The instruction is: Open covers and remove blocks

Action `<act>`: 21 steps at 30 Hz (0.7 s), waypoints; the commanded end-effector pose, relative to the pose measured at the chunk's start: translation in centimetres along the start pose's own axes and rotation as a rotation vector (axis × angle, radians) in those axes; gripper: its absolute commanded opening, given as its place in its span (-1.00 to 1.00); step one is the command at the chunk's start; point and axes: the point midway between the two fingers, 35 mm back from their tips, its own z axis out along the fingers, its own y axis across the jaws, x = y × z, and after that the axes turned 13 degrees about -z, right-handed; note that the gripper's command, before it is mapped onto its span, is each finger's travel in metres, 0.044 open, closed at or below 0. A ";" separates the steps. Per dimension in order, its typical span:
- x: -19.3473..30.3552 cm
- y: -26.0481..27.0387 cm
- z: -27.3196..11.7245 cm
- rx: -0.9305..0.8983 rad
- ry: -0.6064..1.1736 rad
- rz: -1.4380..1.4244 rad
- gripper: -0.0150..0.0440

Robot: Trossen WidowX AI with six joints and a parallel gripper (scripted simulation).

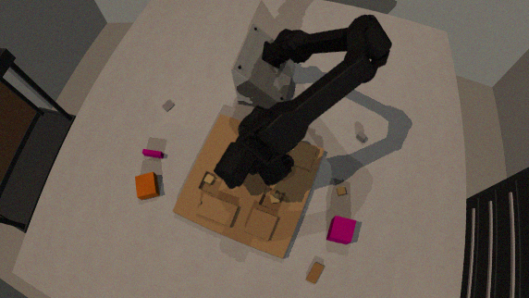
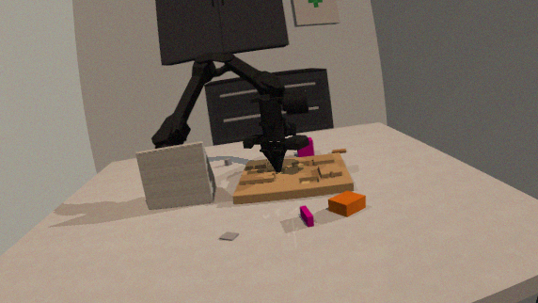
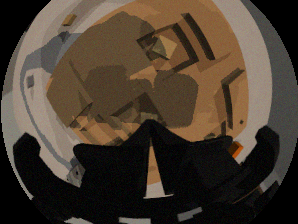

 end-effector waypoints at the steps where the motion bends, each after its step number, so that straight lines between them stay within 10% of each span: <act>1: 0.0 0.1 0.2 -0.002 -0.005 0.008 -0.49; 13: -0.3 0.9 0.5 -0.003 -0.005 -0.008 -0.49; 21: -0.4 1.0 0.5 -0.001 -0.006 -0.598 -0.49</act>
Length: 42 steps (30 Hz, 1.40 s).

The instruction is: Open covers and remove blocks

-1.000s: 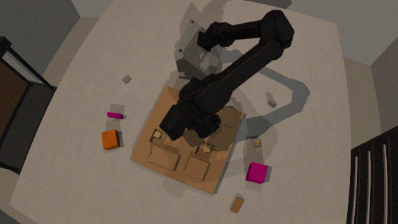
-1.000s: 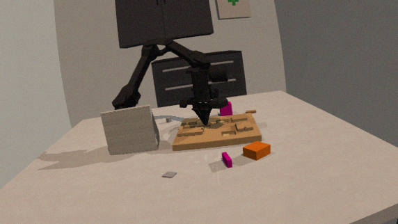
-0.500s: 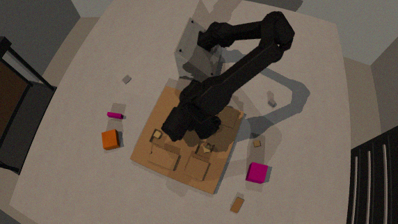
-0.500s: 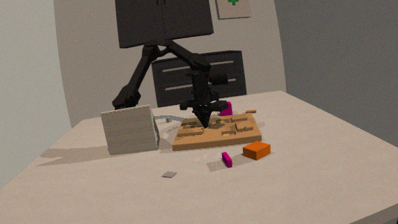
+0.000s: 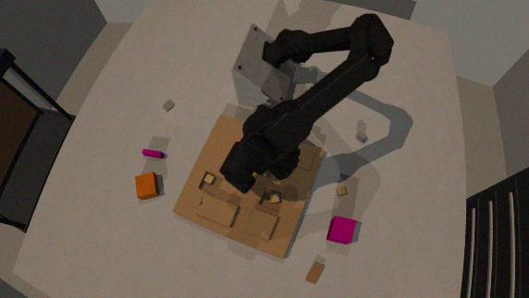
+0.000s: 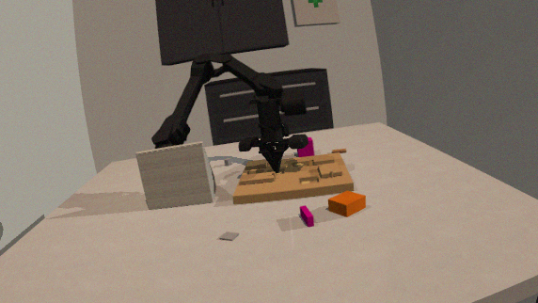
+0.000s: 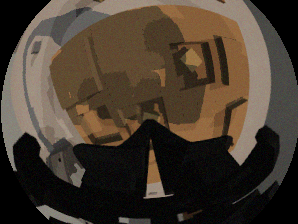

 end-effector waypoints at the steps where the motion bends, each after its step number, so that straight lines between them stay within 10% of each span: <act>1: -0.1 0.3 0.1 -0.002 -0.006 -0.418 -0.49; 12: -0.3 0.5 0.2 0.001 -0.007 -1.399 -0.49; 42: -0.2 0.3 -0.2 0.001 0.000 -1.500 -0.49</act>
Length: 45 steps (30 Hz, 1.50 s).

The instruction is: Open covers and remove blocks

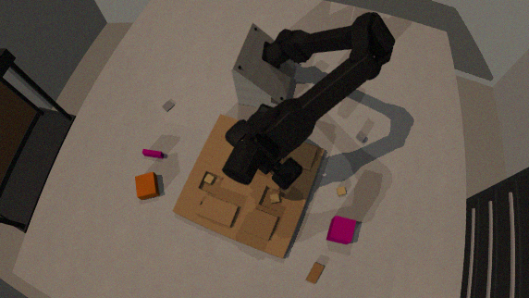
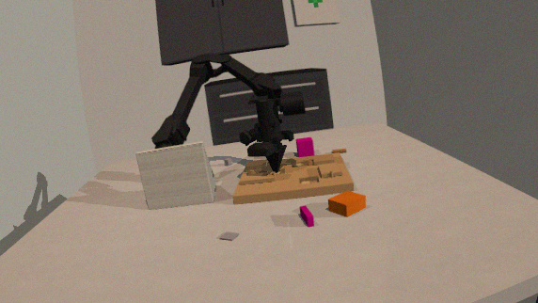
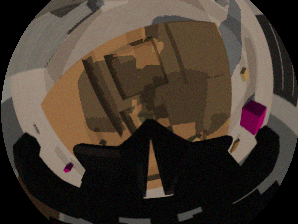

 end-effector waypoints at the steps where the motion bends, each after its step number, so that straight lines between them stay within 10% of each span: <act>1: 0.1 0.1 -0.3 0.000 -0.001 -0.005 -0.49; 13: 0.1 0.3 -0.9 0.000 -0.004 0.913 -0.49; 14: 0.0 0.2 -0.6 0.001 -0.004 0.446 -0.40; 19: 0.1 0.2 -1.4 0.000 -0.003 0.599 0.00; 45: 0.1 0.4 -6.3 -0.002 -0.004 1.467 0.00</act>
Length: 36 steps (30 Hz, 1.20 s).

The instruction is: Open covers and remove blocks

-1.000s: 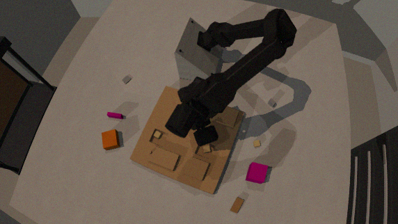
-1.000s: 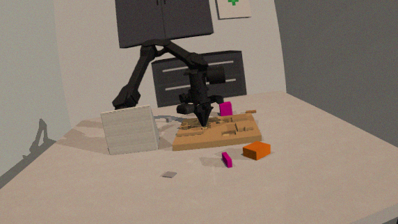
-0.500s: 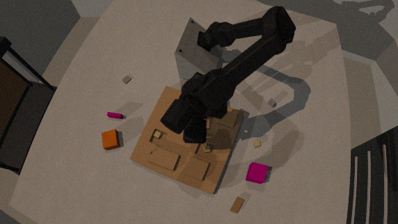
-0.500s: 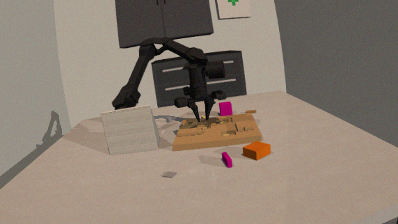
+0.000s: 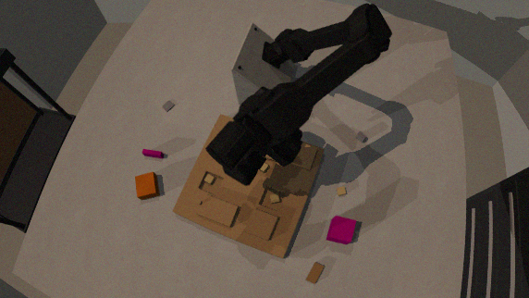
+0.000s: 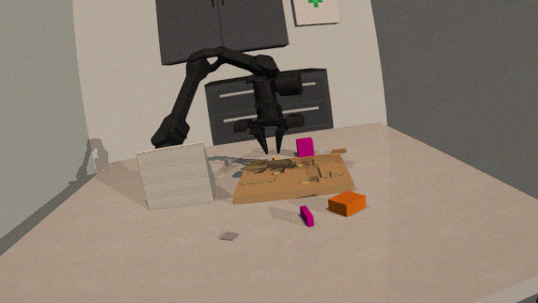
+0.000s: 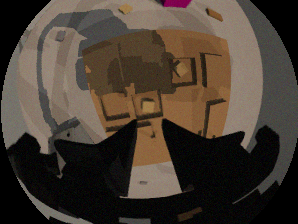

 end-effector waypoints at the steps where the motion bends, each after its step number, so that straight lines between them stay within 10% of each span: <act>1: 0.0 -0.1 -0.7 0.004 0.005 0.088 0.00; 36: -0.1 -0.1 2.8 0.004 0.004 0.088 0.00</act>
